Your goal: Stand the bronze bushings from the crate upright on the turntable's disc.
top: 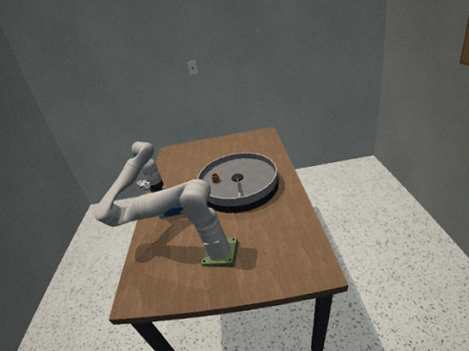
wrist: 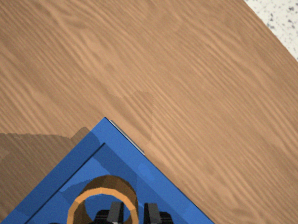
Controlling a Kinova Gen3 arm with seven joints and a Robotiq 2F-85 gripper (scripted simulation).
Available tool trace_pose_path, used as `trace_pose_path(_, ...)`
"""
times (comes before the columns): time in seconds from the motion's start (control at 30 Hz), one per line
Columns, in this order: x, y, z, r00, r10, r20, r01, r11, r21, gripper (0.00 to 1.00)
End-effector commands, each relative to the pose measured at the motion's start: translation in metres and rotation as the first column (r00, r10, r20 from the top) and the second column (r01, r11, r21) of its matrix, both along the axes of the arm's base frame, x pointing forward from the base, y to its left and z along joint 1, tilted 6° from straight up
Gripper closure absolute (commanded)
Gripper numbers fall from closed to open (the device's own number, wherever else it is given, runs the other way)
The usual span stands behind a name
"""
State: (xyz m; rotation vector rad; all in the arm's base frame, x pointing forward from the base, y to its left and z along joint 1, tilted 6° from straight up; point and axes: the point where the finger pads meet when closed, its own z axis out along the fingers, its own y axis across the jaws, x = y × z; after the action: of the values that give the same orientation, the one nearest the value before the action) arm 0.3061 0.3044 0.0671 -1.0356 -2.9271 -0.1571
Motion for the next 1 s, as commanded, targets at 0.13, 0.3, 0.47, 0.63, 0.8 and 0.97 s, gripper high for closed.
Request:
trace_pose_path(0.13, 0.0007, -0.0004, -0.0099, 1.000, -0.012, 0.005, 0.013, 1.000, -0.004, 0.88)
trace_pose_path(0.3, 0.0007, -0.0002, -0.0122, 1.000, -0.012, 0.005, 0.013, 1.000, -0.004, 0.88)
trace_pose_path(0.47, 0.0007, -0.0002, -0.0122, 1.000, -0.012, 0.005, 0.013, 1.000, -0.004, 0.88)
trace_pose_path(0.63, 0.0007, -0.0002, -0.0122, 1.000, -0.012, 0.005, 0.013, 1.000, -0.004, 0.88)
trace_pose_path(0.8, 0.0007, -0.0002, -0.0122, 1.000, -0.012, 0.005, 0.013, 1.000, -0.004, 0.88)
trace_pose_path(0.97, 0.0007, -0.0002, -0.0122, 1.000, -0.012, 0.005, 0.013, 1.000, -0.004, 0.88)
